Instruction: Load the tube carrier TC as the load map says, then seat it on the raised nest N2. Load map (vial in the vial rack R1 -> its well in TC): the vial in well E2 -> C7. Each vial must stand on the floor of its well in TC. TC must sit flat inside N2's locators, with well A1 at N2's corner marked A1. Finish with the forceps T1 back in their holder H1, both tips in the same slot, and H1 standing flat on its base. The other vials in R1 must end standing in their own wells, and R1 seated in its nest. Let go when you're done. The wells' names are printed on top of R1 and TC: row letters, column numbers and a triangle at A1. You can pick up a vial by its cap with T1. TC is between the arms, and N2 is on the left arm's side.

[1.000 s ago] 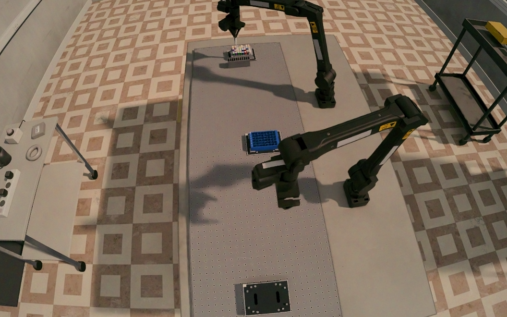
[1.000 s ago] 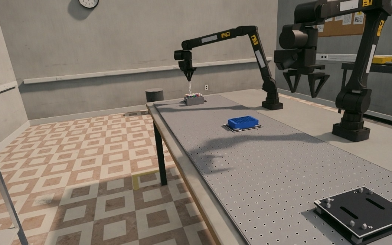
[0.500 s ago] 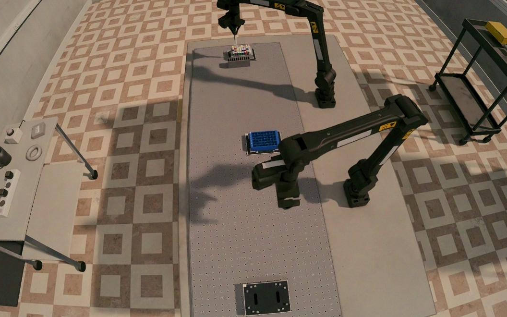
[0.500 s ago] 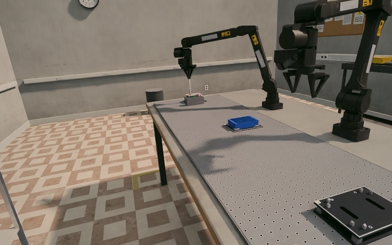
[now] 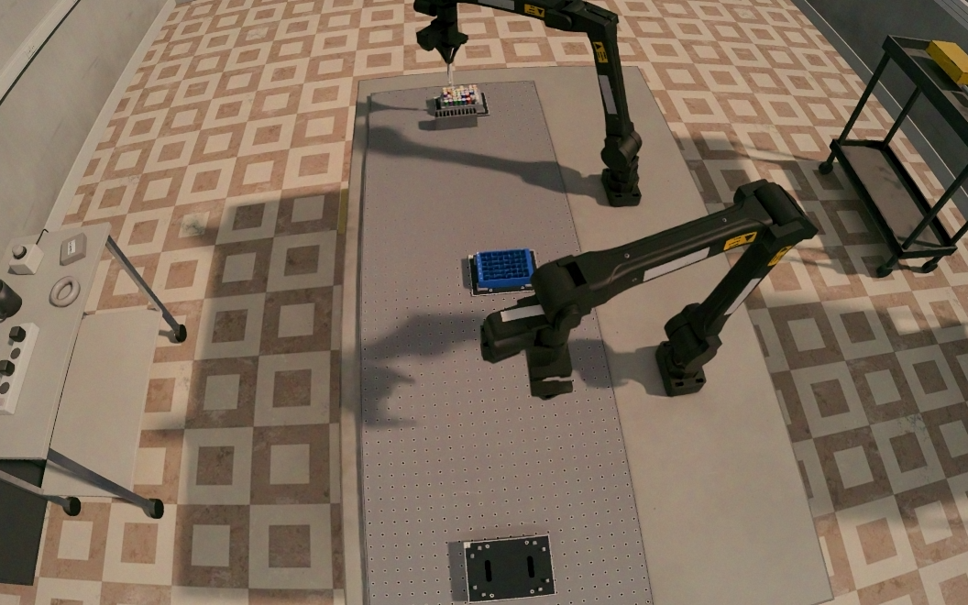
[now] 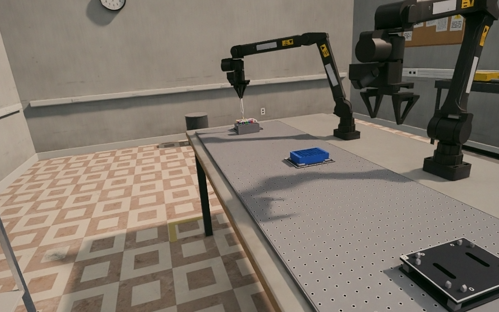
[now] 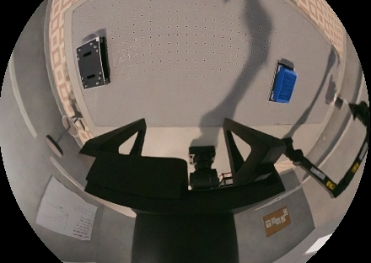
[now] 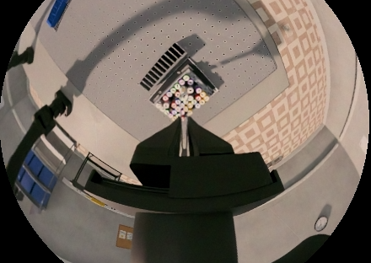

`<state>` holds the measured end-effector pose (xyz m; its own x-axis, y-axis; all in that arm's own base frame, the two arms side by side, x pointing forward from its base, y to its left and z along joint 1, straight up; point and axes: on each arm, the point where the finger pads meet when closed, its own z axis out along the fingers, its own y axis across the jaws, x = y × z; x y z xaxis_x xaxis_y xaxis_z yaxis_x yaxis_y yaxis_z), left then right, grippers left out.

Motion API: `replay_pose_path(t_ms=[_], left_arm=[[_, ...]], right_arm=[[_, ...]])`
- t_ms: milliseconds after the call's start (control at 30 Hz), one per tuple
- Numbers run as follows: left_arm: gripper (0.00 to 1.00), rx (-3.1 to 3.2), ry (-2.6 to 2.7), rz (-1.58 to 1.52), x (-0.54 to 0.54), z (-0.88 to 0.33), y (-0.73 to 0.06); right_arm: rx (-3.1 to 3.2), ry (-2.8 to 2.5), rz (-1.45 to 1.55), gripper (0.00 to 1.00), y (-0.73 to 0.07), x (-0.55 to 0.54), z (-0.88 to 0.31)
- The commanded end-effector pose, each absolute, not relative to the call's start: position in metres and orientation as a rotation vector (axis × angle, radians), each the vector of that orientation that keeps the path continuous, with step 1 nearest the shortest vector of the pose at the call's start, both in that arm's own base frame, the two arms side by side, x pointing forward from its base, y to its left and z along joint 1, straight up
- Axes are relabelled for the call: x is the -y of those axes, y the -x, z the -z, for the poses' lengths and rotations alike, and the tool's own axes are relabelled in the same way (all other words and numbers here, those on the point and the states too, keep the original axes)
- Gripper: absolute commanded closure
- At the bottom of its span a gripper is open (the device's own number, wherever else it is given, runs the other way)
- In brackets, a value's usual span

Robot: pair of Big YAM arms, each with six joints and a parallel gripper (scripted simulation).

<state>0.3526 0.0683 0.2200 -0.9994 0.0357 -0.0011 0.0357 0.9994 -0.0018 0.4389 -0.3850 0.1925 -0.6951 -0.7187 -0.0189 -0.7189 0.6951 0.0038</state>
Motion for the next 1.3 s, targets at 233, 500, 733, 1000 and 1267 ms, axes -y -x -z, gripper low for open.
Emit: replay_pose_path(t_ms=[233, 500, 733, 1000, 1267], left_arm=[[0.0, -3.106, -0.047, -0.012, -0.071, -0.234, -0.361], [0.0, -3.106, -0.047, -0.012, -0.071, -0.234, -0.361], [0.0, -3.106, -0.047, -0.012, -0.071, -0.234, -0.361], [0.0, -3.106, -0.047, -0.012, -0.071, -0.234, -0.361], [0.0, -3.106, -0.047, -0.012, -0.071, -0.234, -0.361]], right_arm=[[-2.856, 1.214, 0.051, 0.91, -0.446, 0.396, -0.206], [-2.879, 1.146, 0.043, 0.91, -0.44, 0.383, -0.206], [-2.871, 1.159, 0.045, 0.91, -0.442, 0.368, -0.205], [-2.872, 1.16, 0.037, 0.91, -0.44, 0.358, -0.204], [-2.868, 1.158, 0.044, 0.91, -0.438, 0.345, -0.204]])
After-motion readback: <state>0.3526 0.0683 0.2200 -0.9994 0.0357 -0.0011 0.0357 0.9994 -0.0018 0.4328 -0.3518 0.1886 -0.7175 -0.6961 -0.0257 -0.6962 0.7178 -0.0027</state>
